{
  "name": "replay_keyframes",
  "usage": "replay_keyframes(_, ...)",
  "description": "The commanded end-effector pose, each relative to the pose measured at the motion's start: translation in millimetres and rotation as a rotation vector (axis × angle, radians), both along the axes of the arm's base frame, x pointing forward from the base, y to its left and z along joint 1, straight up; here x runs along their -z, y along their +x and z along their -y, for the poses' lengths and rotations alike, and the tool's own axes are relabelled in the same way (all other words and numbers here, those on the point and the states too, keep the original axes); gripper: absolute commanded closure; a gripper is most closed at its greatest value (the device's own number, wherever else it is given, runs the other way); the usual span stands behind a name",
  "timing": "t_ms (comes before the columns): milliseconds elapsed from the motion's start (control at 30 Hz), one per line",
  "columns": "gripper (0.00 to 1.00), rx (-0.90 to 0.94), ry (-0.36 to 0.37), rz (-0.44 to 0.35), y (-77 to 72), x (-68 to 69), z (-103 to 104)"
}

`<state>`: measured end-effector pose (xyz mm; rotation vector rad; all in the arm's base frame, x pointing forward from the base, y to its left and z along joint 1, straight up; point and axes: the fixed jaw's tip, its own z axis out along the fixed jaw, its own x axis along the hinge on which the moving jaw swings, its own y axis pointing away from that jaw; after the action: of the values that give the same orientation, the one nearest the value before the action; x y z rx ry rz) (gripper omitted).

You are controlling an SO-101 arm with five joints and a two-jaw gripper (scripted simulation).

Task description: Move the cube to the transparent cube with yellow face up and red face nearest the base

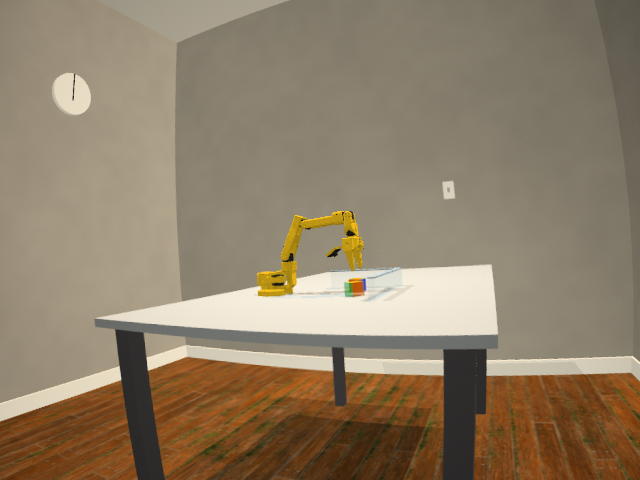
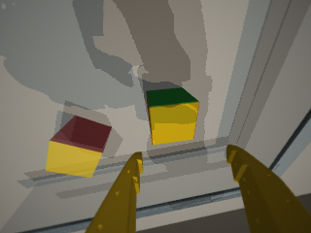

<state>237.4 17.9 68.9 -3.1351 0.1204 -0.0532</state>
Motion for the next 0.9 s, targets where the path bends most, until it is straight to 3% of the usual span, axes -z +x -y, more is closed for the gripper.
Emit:
replay_keyframes(0, 0.65, -0.01, 0.014, 0.134, 10.0, -26.6, 0.0)
replay_keyframes(867, 0.65, -0.03, 0.012, 0.135, 10.2, -26.6, 0.1)
